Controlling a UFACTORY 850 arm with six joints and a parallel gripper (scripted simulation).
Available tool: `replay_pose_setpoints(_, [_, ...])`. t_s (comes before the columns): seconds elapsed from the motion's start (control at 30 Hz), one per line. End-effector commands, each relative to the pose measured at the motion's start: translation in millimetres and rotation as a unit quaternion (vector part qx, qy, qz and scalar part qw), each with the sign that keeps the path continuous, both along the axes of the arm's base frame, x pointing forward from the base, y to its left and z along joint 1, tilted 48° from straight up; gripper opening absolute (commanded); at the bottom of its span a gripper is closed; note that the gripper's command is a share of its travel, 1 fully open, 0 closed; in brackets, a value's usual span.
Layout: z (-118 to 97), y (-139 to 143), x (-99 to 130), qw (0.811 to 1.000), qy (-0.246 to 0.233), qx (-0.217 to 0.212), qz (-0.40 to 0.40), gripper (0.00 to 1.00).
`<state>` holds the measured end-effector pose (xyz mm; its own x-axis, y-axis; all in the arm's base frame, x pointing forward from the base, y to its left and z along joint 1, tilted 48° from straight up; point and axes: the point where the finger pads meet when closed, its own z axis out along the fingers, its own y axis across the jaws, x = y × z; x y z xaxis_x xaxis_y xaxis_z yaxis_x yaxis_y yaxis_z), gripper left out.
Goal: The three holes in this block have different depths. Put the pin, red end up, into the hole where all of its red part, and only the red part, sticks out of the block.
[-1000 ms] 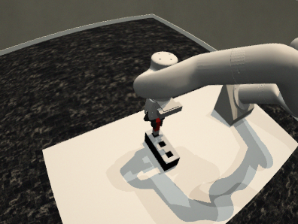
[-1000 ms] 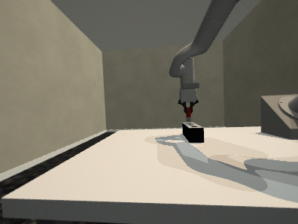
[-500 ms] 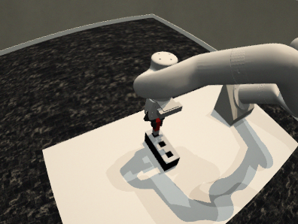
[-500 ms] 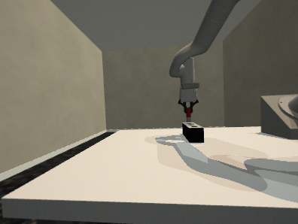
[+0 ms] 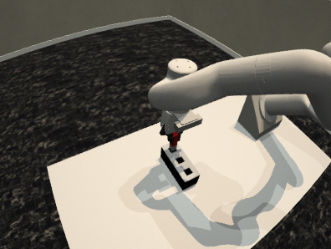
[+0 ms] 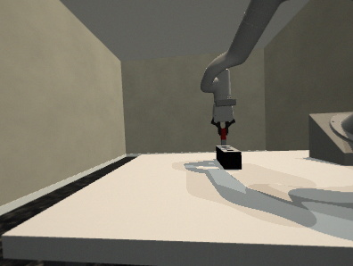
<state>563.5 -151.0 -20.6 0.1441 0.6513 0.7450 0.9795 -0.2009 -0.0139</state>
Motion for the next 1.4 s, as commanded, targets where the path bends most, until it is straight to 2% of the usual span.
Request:
replay_pose_setpoints(0.0, [0.2,-0.6,0.8,1.0,-0.001,-0.001,-0.001,0.0])
replay_pose_setpoints(1.37, [-2.5,2.4,1.1,1.0,-0.001,-0.001,-0.001,0.0])
